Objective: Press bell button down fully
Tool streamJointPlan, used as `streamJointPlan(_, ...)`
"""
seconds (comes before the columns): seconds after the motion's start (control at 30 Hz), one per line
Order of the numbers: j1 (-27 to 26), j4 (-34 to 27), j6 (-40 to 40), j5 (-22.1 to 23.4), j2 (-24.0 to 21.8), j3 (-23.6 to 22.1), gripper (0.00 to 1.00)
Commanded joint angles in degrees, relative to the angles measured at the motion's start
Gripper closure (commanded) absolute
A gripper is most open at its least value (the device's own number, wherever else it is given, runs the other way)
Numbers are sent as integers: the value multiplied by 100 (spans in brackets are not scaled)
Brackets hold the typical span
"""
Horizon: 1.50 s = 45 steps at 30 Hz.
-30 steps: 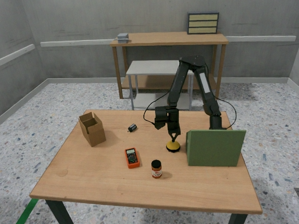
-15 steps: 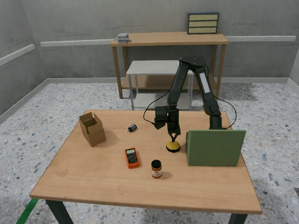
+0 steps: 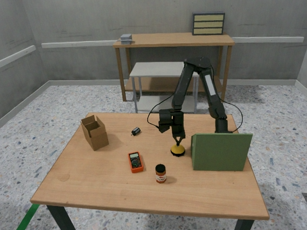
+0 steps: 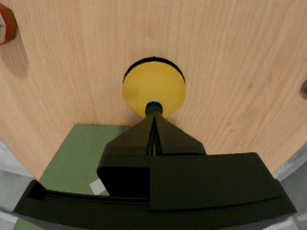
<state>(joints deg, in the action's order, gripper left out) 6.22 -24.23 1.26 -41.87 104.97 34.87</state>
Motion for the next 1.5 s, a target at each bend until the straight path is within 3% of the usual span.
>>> streamJointPlan(0.0,25,198,-46,-28,63,-37,100)
streamJointPlan(1.47,-103,381,-165,-42,144,-121,100)
